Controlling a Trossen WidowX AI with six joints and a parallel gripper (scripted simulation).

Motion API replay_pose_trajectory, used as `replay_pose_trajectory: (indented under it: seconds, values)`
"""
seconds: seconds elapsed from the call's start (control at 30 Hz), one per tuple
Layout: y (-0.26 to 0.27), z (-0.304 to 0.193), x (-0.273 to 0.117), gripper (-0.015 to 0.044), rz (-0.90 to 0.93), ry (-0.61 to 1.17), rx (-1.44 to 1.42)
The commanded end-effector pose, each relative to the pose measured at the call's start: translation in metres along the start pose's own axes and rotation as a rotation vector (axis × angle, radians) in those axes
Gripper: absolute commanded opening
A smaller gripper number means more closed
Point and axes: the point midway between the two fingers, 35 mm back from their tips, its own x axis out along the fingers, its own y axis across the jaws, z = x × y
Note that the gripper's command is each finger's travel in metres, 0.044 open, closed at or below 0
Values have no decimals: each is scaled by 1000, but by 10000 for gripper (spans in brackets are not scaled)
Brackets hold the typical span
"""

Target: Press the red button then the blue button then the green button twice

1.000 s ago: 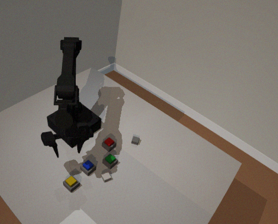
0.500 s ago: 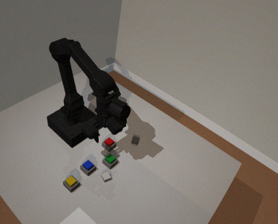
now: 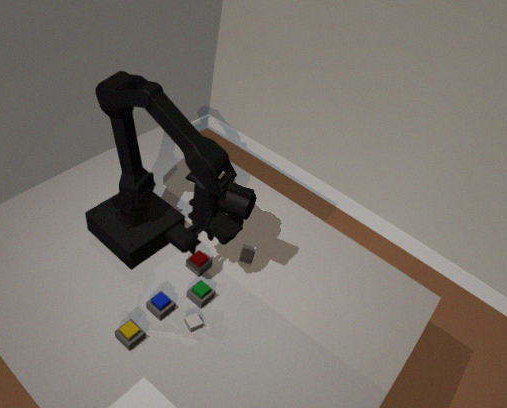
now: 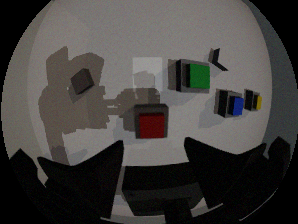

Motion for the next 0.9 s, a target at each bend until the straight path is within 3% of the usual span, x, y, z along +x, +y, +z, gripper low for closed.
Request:
replay_pose_trajectory:
  seconds: [0.0, 0.2, 0.87]
  values:
    - [0, -2, 16, 164, -4, 3, 2]
    - [0, -2, 16, 20, -4, 3, 2]
    - [0, -2, 32, 20, -4, 3, 2]
